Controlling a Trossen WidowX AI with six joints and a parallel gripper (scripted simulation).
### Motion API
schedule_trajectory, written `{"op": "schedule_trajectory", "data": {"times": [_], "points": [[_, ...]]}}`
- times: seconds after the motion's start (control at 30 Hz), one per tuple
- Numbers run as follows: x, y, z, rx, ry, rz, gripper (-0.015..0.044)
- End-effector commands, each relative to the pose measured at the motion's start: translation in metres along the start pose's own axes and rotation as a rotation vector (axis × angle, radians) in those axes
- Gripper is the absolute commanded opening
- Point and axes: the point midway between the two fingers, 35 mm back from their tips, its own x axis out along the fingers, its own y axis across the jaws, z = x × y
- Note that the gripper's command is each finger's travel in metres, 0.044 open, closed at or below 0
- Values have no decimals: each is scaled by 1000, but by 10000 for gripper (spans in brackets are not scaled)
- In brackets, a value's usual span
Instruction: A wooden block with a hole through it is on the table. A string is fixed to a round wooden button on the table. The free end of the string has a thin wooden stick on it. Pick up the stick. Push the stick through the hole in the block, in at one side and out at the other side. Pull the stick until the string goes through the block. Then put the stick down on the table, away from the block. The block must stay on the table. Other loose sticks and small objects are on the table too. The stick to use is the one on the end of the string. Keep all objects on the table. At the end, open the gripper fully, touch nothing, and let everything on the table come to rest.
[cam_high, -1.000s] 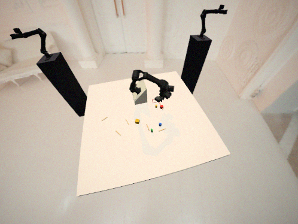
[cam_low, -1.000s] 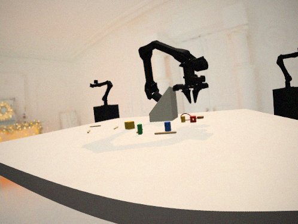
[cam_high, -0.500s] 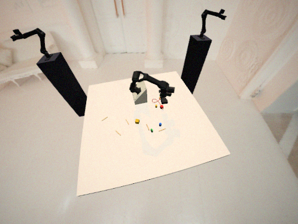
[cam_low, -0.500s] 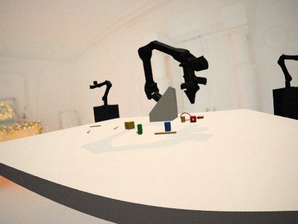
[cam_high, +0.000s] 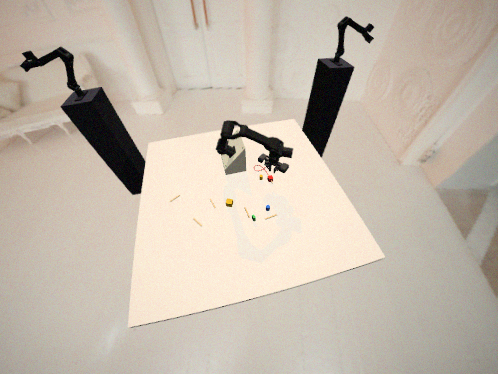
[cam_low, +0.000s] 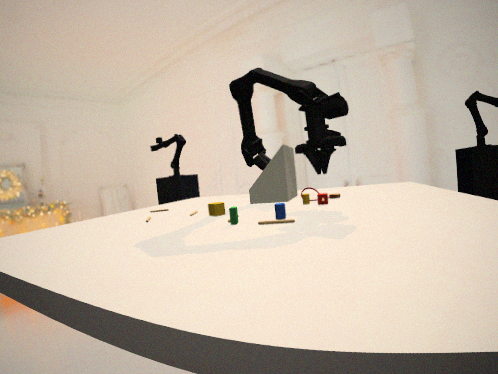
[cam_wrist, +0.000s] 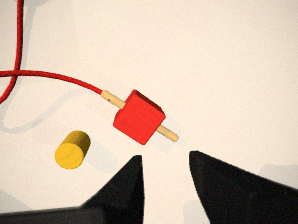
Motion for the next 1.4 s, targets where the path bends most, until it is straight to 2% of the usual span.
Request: {"op": "schedule_trajectory", "data": {"times": [0.0, 0.1, 0.7, 1.37], "points": [[5, -11, -13, -813, 11, 13, 120], [5, -11, -13, -888, 11, 14, 120], [6, -12, -13, -888, 11, 14, 120], [39, -14, -15, -888, 11, 13, 120]]}}
